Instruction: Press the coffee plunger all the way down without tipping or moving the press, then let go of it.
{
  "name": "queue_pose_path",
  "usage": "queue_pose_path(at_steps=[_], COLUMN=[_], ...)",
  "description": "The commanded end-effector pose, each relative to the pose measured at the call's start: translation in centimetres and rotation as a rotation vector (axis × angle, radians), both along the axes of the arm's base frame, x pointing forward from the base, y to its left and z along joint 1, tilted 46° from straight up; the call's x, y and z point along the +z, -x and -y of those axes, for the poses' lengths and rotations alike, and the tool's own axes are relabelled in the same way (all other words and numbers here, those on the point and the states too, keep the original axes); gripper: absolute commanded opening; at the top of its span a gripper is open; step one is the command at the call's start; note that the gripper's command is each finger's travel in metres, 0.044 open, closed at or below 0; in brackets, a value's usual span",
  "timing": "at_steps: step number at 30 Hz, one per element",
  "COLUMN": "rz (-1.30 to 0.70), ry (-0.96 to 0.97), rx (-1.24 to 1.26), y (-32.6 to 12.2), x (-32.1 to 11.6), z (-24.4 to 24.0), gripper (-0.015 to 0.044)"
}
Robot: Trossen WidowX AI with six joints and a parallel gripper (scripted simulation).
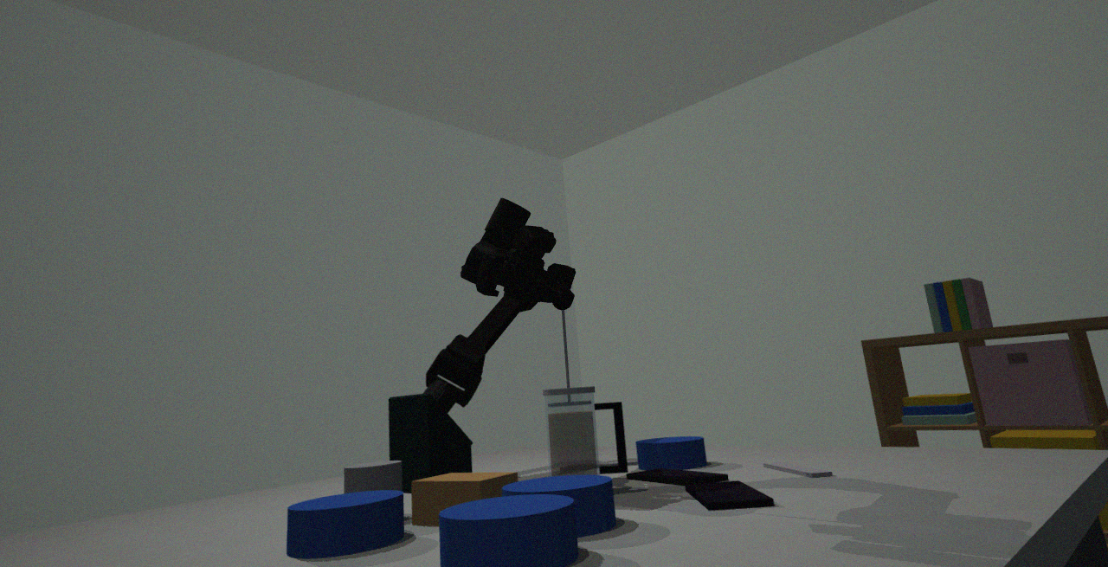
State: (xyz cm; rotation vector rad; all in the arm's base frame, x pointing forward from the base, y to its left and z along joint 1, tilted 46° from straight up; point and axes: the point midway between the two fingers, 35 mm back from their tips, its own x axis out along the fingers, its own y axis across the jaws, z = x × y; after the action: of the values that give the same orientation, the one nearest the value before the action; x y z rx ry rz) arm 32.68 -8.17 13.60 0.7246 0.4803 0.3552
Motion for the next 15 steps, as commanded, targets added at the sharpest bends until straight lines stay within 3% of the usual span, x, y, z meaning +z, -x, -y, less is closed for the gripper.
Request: queue_pose_path(at_steps=[1,15], rz=[-0.028,-0.031], ry=[-0.009,-0.006], rx=[0.008,0.009], y=[0.0,-0.3], x=[-1.5,-3.3], z=[-0.9,-2.4], gripper=[0.0128,0.0128])
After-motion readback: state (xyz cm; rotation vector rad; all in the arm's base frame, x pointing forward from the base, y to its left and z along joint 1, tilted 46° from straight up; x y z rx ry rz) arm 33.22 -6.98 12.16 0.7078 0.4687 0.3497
